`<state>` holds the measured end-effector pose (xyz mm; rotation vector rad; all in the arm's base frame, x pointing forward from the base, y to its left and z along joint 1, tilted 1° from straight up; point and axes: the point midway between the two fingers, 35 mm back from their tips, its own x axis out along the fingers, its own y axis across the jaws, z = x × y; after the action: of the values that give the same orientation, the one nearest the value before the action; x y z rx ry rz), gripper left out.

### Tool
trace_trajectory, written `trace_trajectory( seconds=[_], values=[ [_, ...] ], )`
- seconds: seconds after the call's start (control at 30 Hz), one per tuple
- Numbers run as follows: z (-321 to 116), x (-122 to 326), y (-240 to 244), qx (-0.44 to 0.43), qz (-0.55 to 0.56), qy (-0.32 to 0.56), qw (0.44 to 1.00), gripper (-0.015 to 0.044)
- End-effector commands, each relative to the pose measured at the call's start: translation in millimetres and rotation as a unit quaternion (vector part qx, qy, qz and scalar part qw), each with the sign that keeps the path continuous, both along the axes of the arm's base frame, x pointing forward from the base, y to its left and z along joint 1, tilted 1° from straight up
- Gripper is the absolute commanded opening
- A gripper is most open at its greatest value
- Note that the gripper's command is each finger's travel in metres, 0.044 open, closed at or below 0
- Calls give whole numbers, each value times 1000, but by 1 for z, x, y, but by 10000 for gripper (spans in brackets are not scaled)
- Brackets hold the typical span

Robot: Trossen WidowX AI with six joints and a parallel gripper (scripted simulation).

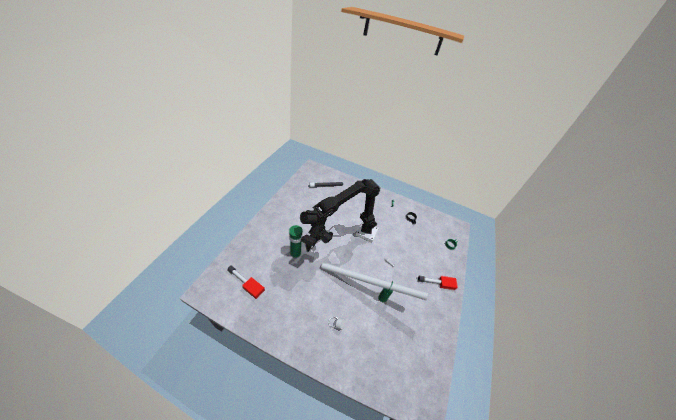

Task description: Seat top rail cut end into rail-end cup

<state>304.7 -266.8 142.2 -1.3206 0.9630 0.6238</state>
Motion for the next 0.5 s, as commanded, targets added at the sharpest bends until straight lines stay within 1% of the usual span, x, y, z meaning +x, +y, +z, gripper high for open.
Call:
trace_trajectory(
  seconds=[0.0,0.2,0.3,0.47],
  values=[
    [2,1,2,0,0,0,1000,289],
    [26,7,26,1,-1,0,1000,440],
    [38,9,39,1,-1,-1,1000,440],
    [36,11,39,5,-2,-4,1000,440]
  ],
)
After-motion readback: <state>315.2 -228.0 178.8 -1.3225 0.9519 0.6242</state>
